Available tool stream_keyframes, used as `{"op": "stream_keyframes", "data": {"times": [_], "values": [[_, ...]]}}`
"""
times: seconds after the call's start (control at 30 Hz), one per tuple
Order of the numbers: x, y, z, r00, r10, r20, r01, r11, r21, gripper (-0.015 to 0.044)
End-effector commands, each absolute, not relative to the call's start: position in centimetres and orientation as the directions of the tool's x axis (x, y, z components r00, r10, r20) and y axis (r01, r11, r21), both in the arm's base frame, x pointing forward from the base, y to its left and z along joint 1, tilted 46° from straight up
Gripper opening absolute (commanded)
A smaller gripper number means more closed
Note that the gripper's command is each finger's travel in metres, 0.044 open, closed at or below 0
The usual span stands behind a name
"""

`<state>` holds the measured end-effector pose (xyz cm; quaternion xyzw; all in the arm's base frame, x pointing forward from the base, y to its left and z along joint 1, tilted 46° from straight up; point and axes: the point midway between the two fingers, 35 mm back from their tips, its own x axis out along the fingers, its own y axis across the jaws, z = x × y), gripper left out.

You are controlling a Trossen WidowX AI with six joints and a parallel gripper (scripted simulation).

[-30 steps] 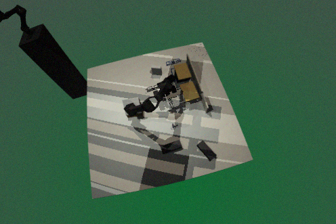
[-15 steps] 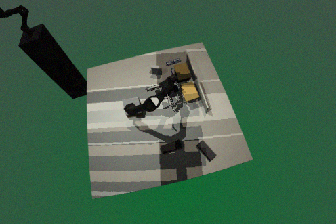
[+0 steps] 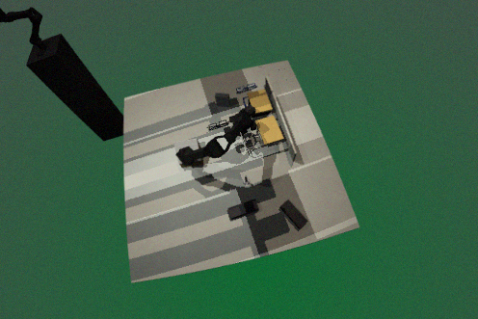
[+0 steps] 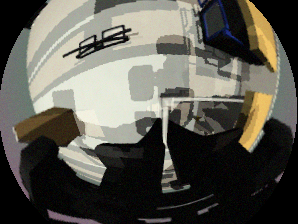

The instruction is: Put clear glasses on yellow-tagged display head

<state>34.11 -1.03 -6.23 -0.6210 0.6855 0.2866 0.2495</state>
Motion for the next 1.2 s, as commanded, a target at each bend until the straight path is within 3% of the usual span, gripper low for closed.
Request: {"op": "stream_keyframes", "data": {"times": [0.0, 1.17], "values": [[34.9, -1.1, -6.1, -0.098, -0.71, -0.698, -0.995, 0.059, 0.079, 0.0], [39.1, -1.4, -6.4, -0.096, -0.71, -0.698, -0.995, 0.059, 0.077, 0.0]]}}
